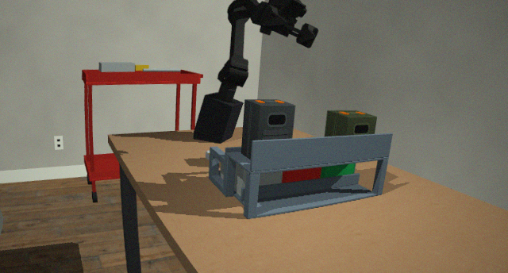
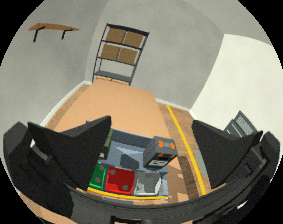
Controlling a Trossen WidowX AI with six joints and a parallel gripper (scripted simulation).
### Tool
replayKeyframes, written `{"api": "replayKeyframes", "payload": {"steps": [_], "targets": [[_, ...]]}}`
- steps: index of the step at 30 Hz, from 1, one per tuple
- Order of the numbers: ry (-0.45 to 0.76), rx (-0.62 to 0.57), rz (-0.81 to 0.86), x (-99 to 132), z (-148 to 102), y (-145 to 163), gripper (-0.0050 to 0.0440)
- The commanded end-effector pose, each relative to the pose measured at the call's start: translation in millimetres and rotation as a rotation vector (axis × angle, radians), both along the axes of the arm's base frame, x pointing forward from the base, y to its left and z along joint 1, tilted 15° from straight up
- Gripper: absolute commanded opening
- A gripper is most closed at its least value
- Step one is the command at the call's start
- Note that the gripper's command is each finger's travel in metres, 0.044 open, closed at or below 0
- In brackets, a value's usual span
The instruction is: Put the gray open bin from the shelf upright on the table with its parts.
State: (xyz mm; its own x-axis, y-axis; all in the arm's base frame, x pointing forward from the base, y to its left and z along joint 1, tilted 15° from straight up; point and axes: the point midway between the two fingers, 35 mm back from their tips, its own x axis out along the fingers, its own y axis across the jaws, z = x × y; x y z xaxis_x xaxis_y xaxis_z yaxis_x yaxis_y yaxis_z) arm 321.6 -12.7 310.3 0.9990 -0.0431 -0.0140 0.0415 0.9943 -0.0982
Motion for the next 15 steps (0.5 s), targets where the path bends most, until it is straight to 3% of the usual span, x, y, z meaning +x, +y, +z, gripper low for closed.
{"api": "replayKeyframes", "payload": {"steps": [1, 14, 15], "targets": [[-0.072, 0.071, 0.035, -9, 23, 16, 0.044], [-0.086, 0.096, 0.046, -11, 27, 21, 0.044], [-0.079, 0.089, 0.046, -21, 23, 21, 0.044]]}}
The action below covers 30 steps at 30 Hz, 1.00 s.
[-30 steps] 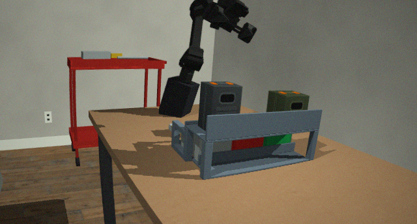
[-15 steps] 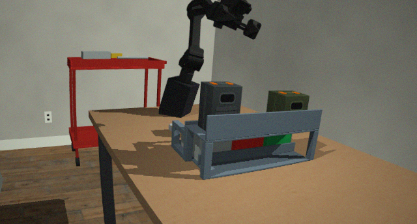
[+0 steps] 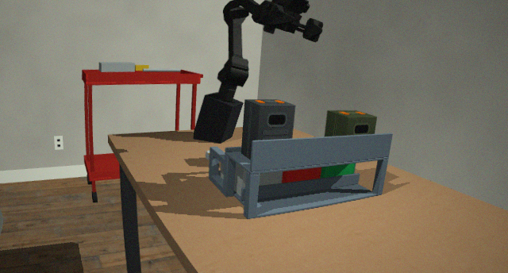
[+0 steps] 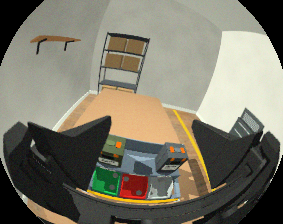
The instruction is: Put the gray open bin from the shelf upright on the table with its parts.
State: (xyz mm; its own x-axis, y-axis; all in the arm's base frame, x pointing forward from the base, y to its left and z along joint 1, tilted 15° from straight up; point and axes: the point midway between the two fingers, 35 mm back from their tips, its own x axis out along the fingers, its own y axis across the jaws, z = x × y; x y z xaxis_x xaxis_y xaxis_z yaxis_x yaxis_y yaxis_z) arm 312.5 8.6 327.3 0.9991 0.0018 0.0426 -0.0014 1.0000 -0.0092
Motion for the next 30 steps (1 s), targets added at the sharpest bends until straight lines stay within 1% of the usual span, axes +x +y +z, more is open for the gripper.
{"api": "replayKeyframes", "payload": {"steps": [1, 4, 16, 21, 30], "targets": [[-0.02, 0.001, -0.001, -23, 4, -1, 0.044], [-0.02, 0.001, -0.001, -55, -3, -1, 0.044], [-0.02, 0.001, -0.001, -55, -3, -1, 0.044], [-0.017, 0.001, -0.001, -103, -13, -2, 0.044], [-0.017, 0.001, -0.001, -103, -13, -2, 0.044]]}}
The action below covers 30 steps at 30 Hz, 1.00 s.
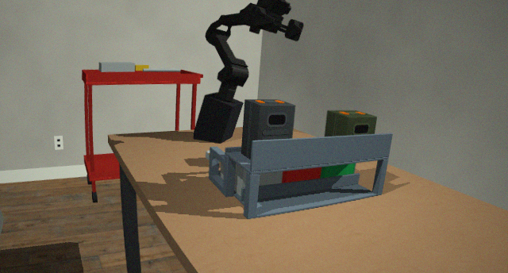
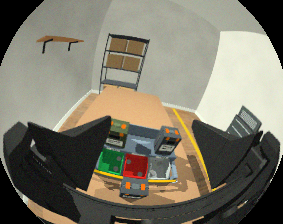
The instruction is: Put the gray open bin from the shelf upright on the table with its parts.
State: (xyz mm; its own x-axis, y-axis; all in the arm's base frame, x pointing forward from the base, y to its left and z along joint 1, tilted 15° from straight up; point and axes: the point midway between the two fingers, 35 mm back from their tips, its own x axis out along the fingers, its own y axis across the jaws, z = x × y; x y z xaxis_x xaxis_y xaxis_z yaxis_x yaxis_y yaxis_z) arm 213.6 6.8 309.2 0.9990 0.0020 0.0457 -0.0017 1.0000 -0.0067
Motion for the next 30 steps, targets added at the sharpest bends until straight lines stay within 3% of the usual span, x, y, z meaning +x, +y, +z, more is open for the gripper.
{"api": "replayKeyframes", "payload": {"steps": [1, 30], "targets": [[-0.014, -0.001, -0.001, -4, 5, 0, 0.044], [-0.011, -0.001, -0.001, 10, 8, 0, 0.044]]}}
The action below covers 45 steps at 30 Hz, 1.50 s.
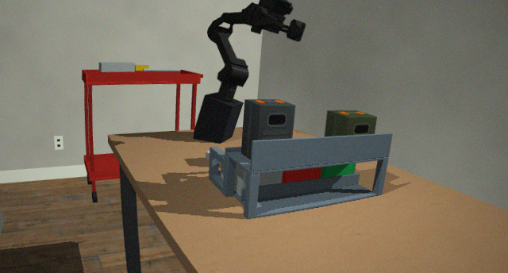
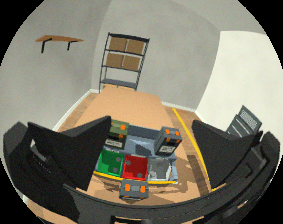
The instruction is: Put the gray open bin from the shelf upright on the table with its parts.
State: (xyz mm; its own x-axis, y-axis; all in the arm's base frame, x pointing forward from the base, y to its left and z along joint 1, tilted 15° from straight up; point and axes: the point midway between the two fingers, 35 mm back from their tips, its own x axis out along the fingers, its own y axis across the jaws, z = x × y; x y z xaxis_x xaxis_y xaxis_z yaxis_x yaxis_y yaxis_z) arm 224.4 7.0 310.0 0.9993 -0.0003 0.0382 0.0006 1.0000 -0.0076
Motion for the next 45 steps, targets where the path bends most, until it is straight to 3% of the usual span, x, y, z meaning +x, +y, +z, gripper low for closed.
{"api": "replayKeyframes", "payload": {"steps": [1, 7, 12, 24, 29, 41, 45], "targets": [[-0.019, 0.0, 0.001, -1, 8, 0, 0.044], [-0.019, 0.0, 0.001, -1, 8, 0, 0.044], [0.115, -0.161, 0.156, 16, -41, 0, 0.044], [0.115, -0.161, 0.156, 16, -41, 0, 0.044], [0.244, -0.316, 0.307, 33, -87, 1, 0.044], [0.244, -0.316, 0.307, 33, -87, 1, 0.044], [0.349, -0.438, 0.428, 48, -128, 1, 0.044]]}}
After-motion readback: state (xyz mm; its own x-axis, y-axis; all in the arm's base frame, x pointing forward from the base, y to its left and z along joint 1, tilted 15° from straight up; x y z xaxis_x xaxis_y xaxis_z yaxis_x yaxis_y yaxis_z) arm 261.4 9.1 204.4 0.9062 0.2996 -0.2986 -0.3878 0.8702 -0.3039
